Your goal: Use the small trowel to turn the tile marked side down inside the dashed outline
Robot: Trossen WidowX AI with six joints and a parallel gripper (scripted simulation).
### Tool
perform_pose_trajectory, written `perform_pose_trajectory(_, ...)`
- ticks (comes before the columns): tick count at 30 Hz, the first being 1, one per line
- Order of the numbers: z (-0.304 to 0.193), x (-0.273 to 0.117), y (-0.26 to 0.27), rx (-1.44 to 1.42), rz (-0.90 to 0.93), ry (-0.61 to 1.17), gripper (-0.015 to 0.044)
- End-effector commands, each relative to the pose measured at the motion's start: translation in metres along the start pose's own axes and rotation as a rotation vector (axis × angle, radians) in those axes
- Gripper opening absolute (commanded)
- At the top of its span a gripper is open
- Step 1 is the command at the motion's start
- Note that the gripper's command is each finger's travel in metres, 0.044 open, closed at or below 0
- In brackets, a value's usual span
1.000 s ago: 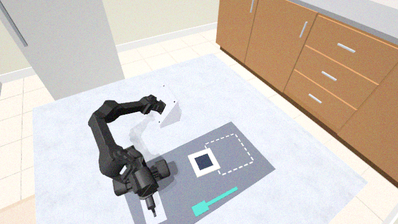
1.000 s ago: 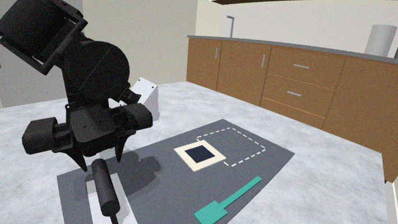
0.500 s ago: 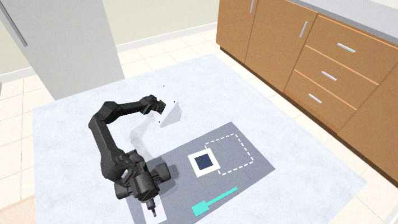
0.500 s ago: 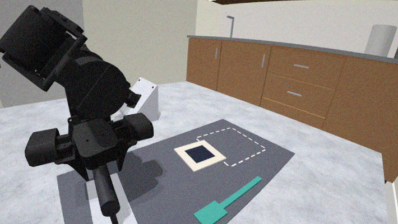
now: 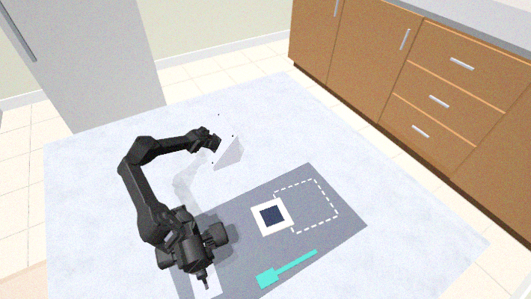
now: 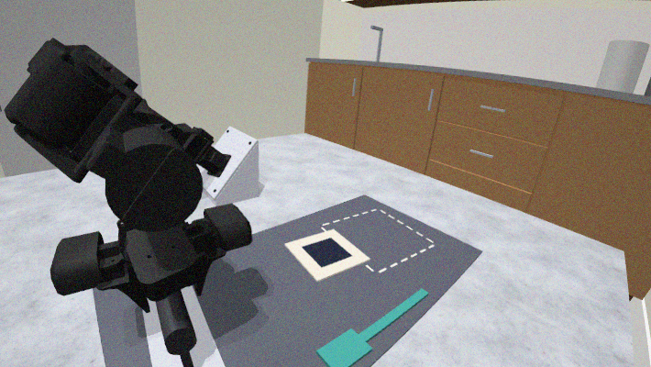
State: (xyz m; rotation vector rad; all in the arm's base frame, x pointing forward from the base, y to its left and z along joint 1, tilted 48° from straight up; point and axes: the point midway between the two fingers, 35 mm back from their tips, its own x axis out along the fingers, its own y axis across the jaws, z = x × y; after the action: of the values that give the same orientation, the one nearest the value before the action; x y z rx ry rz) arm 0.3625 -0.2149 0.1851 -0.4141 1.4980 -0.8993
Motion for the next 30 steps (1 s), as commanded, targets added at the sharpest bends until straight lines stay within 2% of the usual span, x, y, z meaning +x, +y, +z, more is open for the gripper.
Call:
perform_pose_trajectory(1,-0.0021,0.0030,-0.0016,-0.005,-0.006,0.003,0.0244)
perform_pose_trajectory(3,-0.0021,0.0030,-0.0016,-0.005,-0.006,0.003,0.0191)
perform_pose_trajectory(12,-0.0021,0.0030,-0.0016,-0.005,-0.006,0.003,0.0131)
perform_pose_trajectory(30,-0.0020,0.0030,-0.0016,0.040,-0.006,0.003,0.0130)
